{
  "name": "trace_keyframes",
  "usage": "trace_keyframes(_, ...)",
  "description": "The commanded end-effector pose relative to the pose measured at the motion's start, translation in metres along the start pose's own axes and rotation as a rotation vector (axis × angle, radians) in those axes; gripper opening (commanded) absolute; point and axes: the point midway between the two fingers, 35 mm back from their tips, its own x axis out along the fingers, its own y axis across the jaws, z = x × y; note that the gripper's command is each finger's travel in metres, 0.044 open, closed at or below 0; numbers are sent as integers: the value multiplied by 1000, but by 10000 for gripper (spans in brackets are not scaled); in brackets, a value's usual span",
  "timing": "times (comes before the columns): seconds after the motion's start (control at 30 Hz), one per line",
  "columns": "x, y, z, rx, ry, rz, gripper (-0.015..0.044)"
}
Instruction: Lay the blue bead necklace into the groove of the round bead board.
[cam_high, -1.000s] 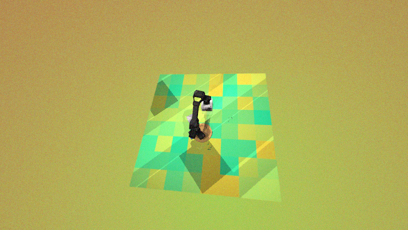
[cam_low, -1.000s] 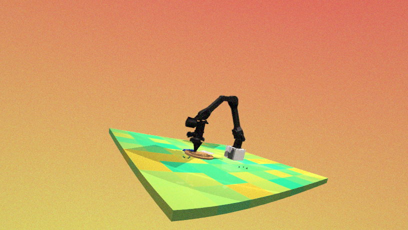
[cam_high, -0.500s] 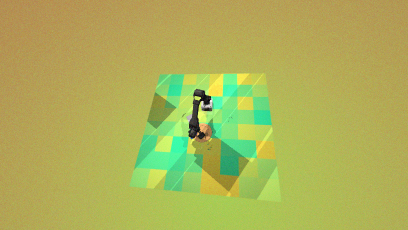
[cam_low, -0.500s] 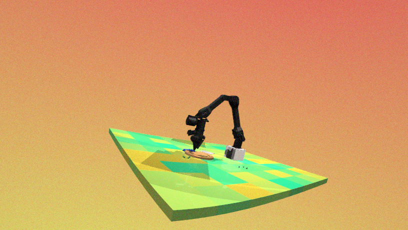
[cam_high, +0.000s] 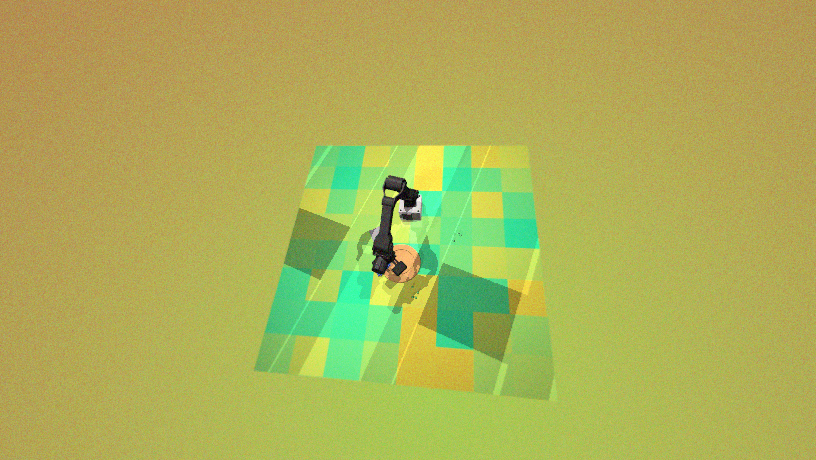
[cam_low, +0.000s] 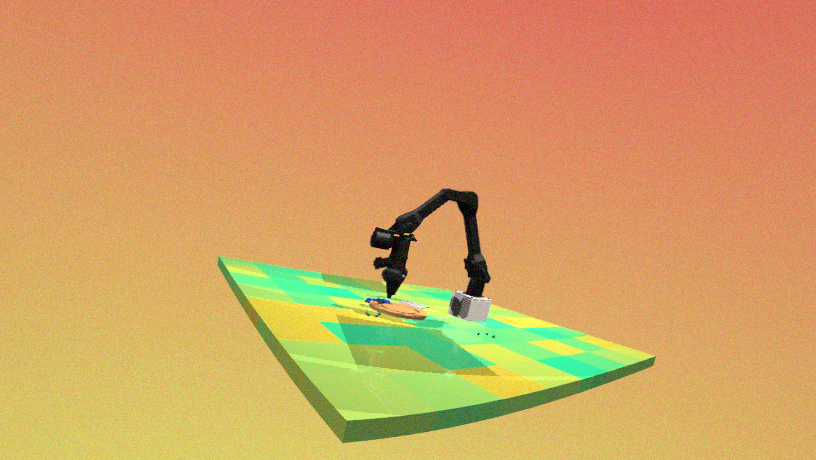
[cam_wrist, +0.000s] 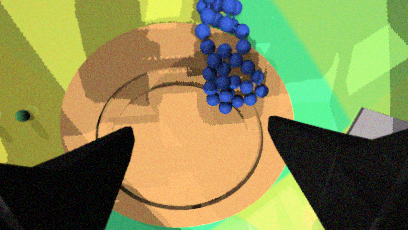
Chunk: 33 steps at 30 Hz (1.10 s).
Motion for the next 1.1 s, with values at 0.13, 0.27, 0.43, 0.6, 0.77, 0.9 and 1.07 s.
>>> trace_keyframes(0.13,-13,-5,55,-442,-13,2,310)
trace_keyframes(0.27,-14,-6,56,-453,-13,2,310)
trace_keyframes(0.43,-14,-6,56,-453,-13,2,310)
trace_keyframes(0.6,-4,-6,56,-453,-13,2,310)
trace_keyframes(0.77,-7,-5,57,-446,-20,5,310)
trace_keyframes(0.9,-3,-5,57,-447,-20,4,310)
trace_keyframes(1.07,5,-5,57,-449,-18,4,310)
